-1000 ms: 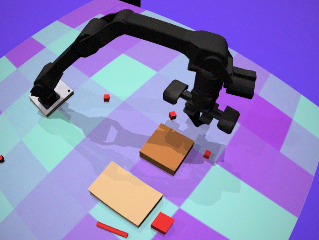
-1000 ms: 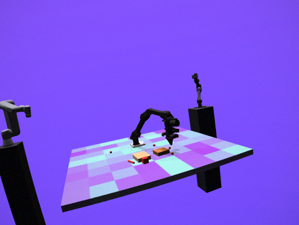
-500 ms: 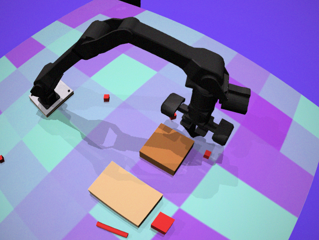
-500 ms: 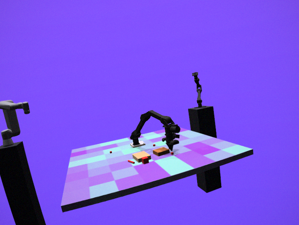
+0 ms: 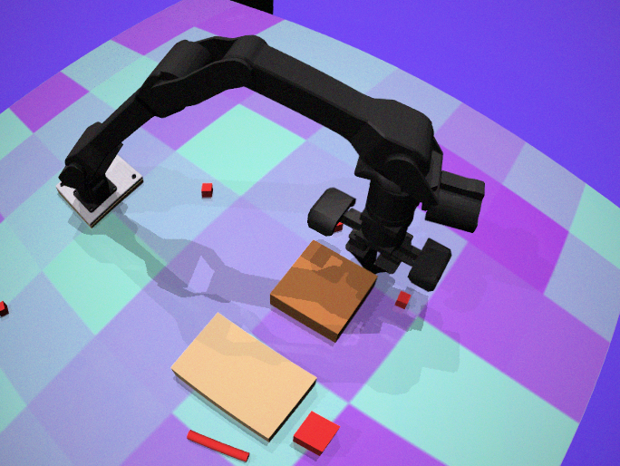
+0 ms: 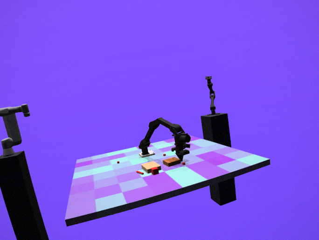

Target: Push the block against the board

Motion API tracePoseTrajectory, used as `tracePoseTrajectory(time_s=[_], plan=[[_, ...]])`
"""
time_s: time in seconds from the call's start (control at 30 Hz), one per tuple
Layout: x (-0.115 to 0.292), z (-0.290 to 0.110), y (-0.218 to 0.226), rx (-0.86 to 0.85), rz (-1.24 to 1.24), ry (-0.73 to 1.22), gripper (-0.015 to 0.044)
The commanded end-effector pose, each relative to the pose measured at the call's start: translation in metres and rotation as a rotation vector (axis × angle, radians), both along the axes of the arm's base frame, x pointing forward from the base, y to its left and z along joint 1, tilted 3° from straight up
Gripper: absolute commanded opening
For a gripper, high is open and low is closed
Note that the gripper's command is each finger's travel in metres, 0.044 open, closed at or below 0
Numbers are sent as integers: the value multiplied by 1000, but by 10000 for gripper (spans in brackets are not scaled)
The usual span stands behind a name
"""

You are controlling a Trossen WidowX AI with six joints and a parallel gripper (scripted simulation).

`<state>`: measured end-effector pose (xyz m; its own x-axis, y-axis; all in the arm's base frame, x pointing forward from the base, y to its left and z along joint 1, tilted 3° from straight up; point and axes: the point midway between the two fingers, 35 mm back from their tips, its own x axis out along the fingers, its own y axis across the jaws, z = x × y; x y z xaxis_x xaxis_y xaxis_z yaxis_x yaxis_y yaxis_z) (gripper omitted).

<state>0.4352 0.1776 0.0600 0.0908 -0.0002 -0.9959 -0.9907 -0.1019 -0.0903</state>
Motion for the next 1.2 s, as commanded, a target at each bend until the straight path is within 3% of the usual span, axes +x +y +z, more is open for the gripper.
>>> tracePoseTrajectory(time_s=[0.0,1.17], plan=[[1,-1,-7,-4,-1,1,0],[-3,-1,39,1,-1,2,0]])
